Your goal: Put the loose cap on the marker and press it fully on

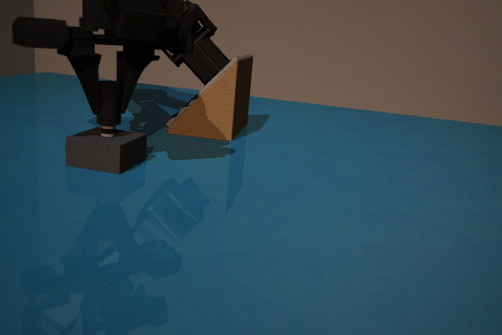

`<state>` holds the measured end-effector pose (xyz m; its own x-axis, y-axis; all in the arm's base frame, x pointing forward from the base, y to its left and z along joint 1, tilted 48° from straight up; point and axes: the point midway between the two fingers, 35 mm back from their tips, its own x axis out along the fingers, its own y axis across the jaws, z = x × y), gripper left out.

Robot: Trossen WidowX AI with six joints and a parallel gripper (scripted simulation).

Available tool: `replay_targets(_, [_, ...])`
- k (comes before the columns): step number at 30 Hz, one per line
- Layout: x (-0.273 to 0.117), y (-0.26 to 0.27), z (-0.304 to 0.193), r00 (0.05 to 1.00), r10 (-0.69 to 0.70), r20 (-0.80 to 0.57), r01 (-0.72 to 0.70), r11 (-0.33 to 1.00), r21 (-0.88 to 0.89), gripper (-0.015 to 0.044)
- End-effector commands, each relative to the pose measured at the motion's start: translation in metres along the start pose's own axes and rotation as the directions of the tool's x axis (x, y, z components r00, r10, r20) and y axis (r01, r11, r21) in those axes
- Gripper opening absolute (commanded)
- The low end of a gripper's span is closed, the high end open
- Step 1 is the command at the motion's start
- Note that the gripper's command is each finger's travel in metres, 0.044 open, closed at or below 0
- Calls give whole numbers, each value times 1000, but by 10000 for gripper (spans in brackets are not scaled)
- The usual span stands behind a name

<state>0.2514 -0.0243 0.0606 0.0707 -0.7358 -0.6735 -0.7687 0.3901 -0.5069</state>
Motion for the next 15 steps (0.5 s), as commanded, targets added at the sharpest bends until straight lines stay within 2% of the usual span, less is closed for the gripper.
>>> replay_targets(1, [0,0,0,1000,0,0,0,1000,0,79])
replay_targets(15, [0,0,0,1000,0,0,0,1000,0,440])
